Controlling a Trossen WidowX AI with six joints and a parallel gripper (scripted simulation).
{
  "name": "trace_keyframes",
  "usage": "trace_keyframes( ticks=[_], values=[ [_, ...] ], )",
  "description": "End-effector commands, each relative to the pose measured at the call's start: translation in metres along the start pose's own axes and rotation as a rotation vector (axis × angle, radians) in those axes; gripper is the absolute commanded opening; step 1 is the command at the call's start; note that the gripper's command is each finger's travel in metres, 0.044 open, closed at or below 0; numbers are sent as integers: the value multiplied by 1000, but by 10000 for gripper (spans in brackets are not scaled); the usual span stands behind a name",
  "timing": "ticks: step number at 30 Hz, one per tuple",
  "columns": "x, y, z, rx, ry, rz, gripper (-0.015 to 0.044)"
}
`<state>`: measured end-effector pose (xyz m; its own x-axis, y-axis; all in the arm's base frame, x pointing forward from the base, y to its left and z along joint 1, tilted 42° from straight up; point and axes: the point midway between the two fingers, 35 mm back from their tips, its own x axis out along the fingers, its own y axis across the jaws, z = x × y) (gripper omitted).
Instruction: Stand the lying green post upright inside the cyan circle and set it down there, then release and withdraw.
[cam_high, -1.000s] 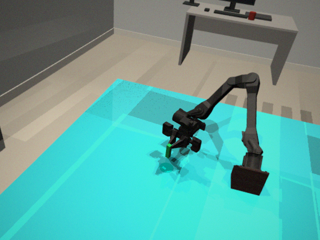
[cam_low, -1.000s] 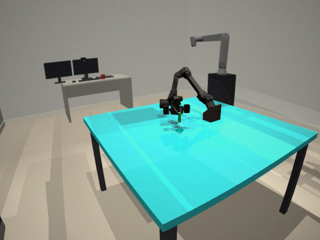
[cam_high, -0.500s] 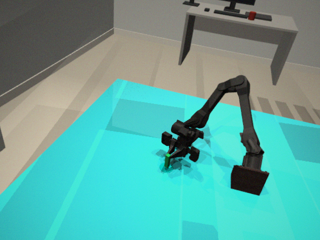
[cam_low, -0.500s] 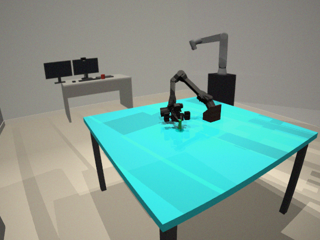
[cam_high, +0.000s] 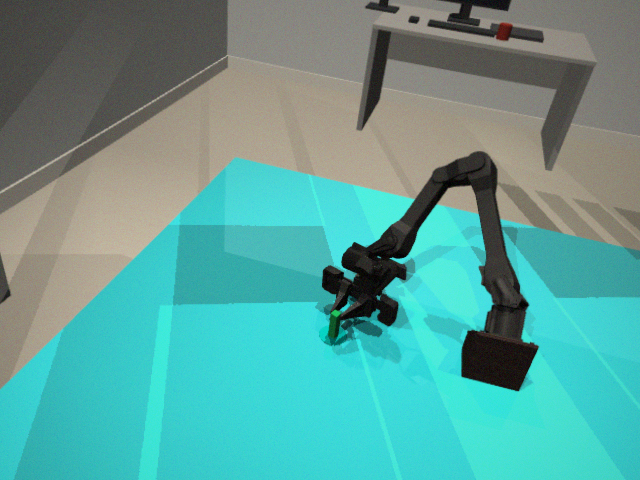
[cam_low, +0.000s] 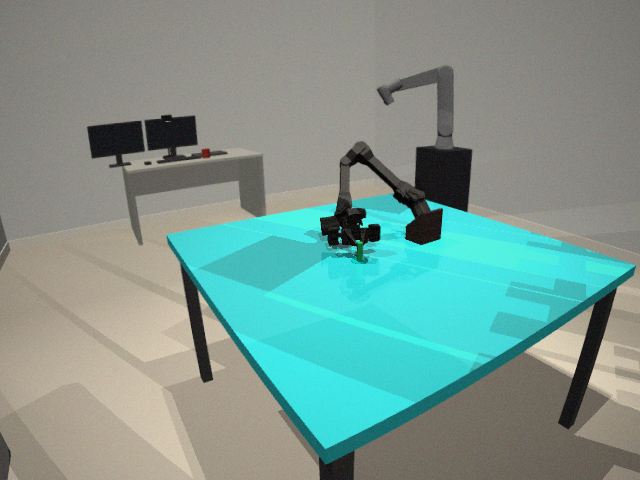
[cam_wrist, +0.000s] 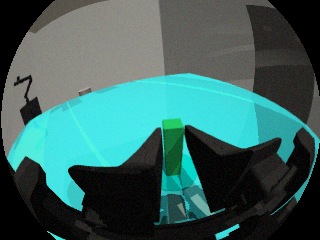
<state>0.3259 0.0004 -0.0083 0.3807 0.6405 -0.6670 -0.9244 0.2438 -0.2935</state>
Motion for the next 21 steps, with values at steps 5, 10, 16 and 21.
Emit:
trace_keyframes(
  ticks=[5,10,16,21],
  values=[
    [0,-1,0,-5,-2,-2,285],
    [0,-1,0,-5,-2,-2,400],
    [-3,-4,33,-8,-2,-1,400],
    [-8,-2,70,-9,-7,-3,400]
  ],
)
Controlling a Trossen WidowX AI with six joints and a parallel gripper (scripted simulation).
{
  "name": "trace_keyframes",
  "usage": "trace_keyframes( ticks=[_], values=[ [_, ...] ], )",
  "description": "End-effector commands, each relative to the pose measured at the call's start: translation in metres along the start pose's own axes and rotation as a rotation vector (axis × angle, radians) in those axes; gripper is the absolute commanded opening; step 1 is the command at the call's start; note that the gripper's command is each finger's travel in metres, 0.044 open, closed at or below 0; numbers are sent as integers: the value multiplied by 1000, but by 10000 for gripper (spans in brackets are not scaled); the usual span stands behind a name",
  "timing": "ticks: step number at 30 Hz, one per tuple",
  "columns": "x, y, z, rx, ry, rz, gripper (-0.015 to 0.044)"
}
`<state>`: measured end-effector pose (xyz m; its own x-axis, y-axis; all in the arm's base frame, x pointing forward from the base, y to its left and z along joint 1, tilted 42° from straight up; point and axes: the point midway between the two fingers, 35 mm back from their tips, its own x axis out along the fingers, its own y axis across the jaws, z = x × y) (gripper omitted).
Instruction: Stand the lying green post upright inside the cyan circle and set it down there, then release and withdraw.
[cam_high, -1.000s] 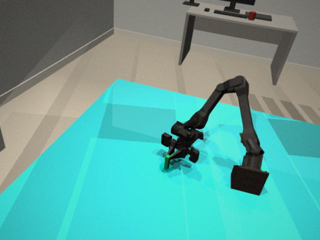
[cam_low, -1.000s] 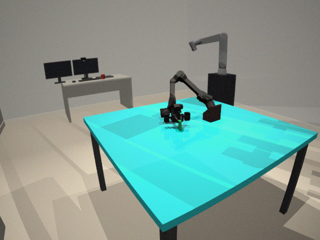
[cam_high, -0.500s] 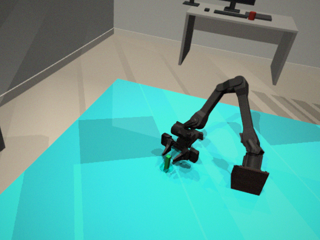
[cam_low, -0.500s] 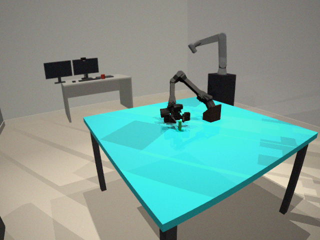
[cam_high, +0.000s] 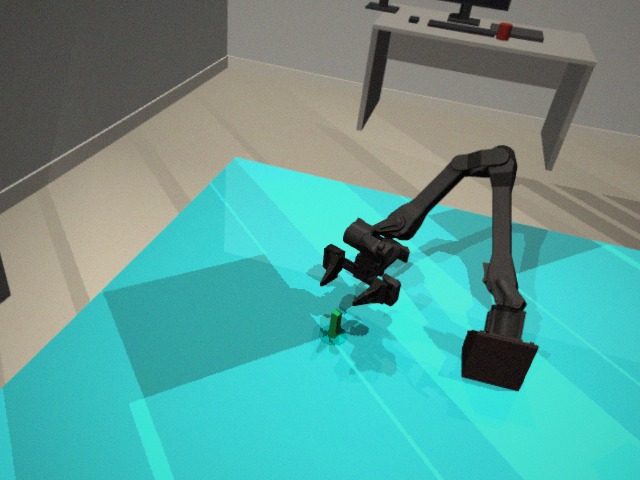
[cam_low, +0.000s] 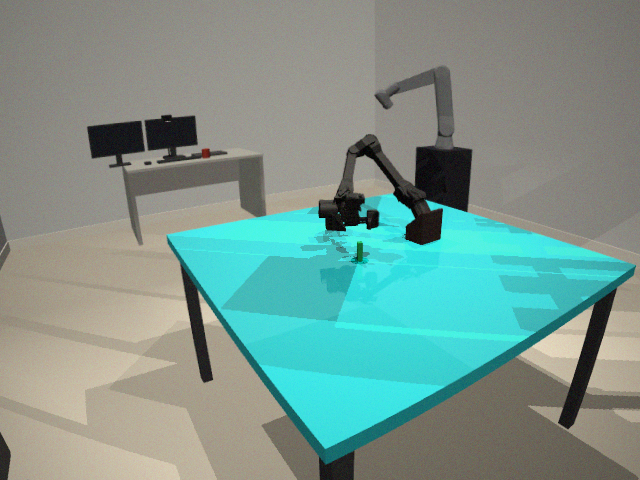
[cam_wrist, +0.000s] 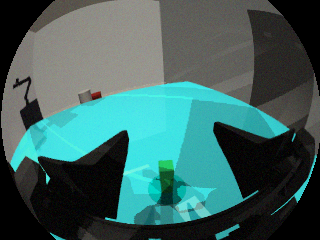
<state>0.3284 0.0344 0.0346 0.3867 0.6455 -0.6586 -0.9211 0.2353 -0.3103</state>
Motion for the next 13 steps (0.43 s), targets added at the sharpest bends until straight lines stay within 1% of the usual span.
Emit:
trace_keyframes(
  ticks=[1,3,7,13],
  values=[
    [-3,5,23,8,0,3,400],
    [-4,6,33,9,-3,2,400],
    [-1,6,33,34,29,25,400],
    [25,12,28,210,358,191,400]
  ],
)
